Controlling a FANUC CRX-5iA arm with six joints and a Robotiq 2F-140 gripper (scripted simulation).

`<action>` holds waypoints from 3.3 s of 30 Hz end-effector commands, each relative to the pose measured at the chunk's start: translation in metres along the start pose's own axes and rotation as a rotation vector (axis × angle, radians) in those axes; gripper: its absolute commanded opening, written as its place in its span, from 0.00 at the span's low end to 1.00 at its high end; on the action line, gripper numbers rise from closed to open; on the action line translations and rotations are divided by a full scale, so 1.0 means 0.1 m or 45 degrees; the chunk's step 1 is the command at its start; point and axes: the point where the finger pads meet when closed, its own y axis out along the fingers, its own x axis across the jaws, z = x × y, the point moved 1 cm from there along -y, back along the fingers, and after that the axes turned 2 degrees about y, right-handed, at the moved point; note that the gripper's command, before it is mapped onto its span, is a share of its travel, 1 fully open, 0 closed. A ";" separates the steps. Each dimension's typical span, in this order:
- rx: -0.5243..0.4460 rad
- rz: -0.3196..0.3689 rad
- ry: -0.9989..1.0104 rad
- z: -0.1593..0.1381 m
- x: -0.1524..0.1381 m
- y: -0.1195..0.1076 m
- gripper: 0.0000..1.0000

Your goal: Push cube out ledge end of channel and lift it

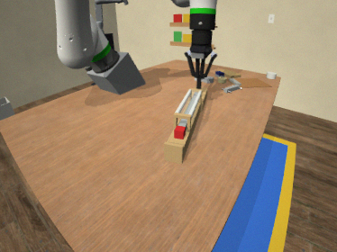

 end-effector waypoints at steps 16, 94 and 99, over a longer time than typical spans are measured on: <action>0.000 0.002 0.000 0.13 -0.01 -0.10 0.10; 0.000 0.002 0.003 3.28 -0.12 -0.70 0.33; 0.000 0.002 0.003 3.28 -0.12 -0.70 0.33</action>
